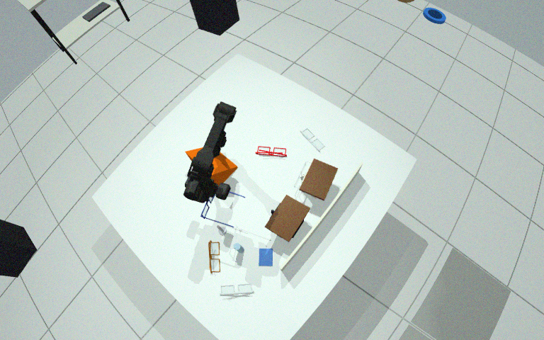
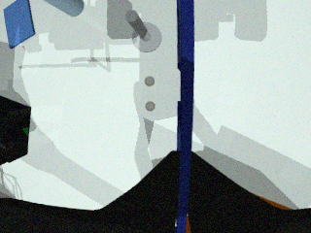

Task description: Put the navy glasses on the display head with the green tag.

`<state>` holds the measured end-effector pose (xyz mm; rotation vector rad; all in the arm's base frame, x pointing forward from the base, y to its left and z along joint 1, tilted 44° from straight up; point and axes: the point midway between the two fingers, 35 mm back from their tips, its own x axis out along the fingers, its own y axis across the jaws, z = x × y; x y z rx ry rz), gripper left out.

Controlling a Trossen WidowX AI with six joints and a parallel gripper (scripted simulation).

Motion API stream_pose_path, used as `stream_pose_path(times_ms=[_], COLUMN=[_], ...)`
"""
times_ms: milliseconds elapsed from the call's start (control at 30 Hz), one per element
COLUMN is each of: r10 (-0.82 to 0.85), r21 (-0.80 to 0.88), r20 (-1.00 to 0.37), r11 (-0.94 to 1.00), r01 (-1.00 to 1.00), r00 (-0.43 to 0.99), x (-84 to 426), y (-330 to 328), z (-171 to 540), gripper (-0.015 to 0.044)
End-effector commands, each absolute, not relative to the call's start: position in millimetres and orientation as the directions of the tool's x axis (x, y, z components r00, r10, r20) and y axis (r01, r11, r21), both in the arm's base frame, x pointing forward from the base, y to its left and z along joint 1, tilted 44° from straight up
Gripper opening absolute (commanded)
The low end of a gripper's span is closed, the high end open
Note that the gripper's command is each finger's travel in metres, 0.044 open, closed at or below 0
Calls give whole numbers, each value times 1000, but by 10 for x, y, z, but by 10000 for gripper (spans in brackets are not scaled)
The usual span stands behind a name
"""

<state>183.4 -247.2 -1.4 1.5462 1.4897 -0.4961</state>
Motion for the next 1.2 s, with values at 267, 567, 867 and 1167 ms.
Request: stream_pose_path(times_ms=[267, 567, 867, 1167], r10=[501, 449, 400, 356], r21=[303, 305, 317, 335], r20=[-822, -831, -830, -819], r11=[-14, -125, -235, -341], r01=[953, 944, 919, 878], r00=[269, 328, 389, 450], x=[1958, 2016, 2043, 2041], y=[-2301, -2144, -1946, -1715], z=[536, 899, 1232, 1529], gripper=[0, 0, 0, 0])
